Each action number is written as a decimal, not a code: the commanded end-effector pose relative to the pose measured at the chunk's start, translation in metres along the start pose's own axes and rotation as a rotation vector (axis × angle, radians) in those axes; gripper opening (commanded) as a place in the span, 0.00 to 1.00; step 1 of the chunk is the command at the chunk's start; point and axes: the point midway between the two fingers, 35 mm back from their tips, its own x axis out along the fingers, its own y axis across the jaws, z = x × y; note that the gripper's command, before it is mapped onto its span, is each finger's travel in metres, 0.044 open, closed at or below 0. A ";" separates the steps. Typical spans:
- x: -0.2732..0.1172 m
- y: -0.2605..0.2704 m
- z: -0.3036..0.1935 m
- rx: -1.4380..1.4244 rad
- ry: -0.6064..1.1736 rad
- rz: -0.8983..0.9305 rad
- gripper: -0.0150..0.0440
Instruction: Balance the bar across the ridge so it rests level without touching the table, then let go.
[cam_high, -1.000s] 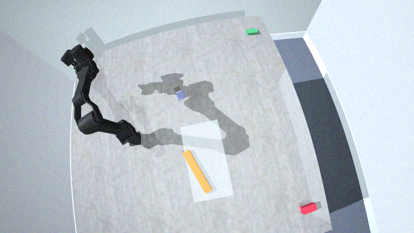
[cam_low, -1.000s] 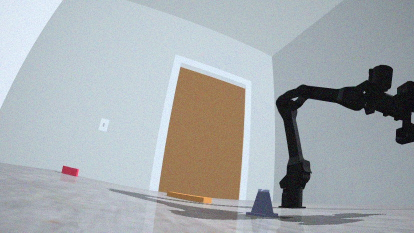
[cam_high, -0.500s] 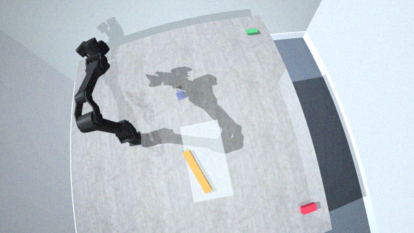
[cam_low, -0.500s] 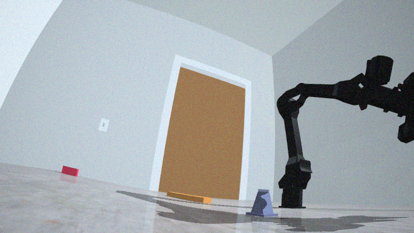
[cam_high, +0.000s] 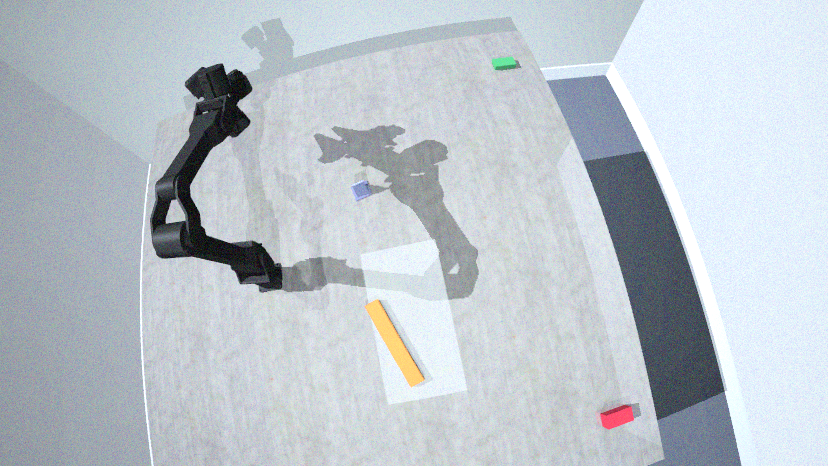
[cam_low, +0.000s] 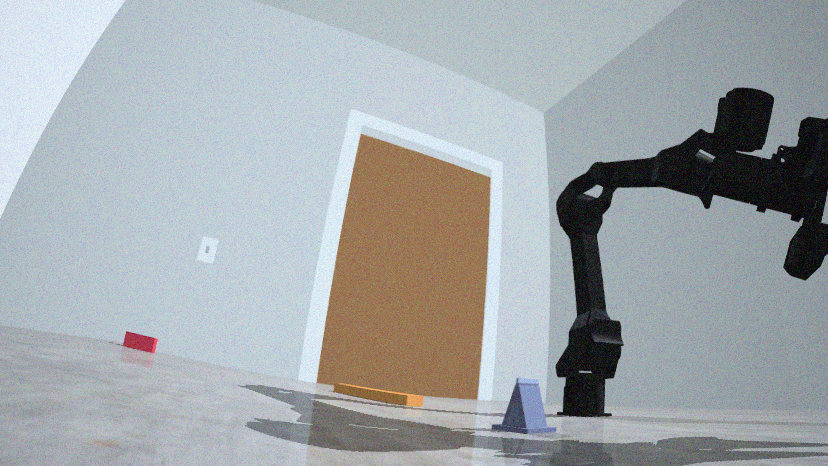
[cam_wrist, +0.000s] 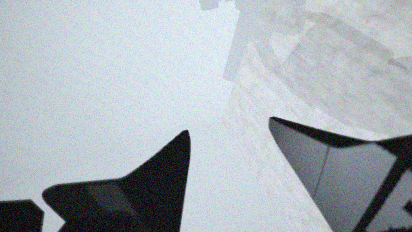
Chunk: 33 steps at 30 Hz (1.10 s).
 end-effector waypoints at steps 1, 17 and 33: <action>-0.009 -0.011 0.023 0.022 -0.062 -0.031 0.79; -0.063 -0.055 0.104 0.132 -0.306 -0.153 0.79; -0.136 -0.109 0.163 0.261 -0.526 -0.291 0.79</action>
